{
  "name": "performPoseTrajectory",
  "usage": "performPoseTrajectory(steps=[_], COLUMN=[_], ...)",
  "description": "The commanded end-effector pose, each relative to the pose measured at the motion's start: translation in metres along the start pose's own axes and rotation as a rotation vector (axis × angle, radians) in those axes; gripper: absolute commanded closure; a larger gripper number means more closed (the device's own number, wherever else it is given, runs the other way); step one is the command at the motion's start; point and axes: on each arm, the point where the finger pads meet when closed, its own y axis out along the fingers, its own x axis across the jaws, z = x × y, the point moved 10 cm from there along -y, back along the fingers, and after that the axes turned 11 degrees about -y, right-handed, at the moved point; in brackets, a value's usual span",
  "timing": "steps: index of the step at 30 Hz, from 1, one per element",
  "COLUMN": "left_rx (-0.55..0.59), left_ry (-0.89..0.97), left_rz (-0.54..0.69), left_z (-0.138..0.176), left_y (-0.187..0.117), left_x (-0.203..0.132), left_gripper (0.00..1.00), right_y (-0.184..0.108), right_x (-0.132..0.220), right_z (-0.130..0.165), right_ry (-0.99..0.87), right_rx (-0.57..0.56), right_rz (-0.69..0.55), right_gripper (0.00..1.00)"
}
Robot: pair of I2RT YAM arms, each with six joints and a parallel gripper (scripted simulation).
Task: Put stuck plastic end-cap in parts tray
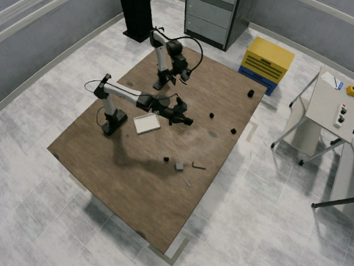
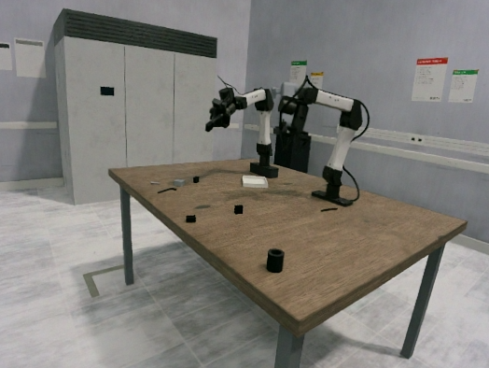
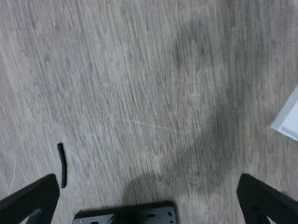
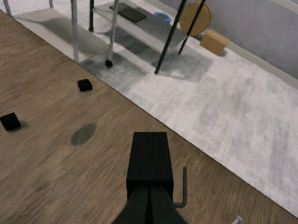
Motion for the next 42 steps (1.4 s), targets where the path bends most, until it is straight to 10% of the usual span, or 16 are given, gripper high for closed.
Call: performPoseTrajectory(steps=[1, 18, 42], left_rx=[-0.018, -0.214, -0.477], left_ry=[0.001, 0.438, 1.130], left_rz=[0.009, 0.453, 1.152], left_z=[0.005, -0.014, -0.070], left_y=[-0.015, 0.014, 0.104], left_x=[0.002, -0.024, -0.080], left_gripper=[0.00, 0.00, 0.00], right_y=[-0.005, -0.003, -0.012], right_x=[-0.004, -0.034, 0.017], right_z=[-0.007, 0.045, 0.089], right_ry=[-0.002, 0.377, 0.979], right_rx=[-0.024, -0.066, -0.301], right_rz=[0.014, 0.077, -0.341], right_gripper=[1.00, 1.00, 1.00])
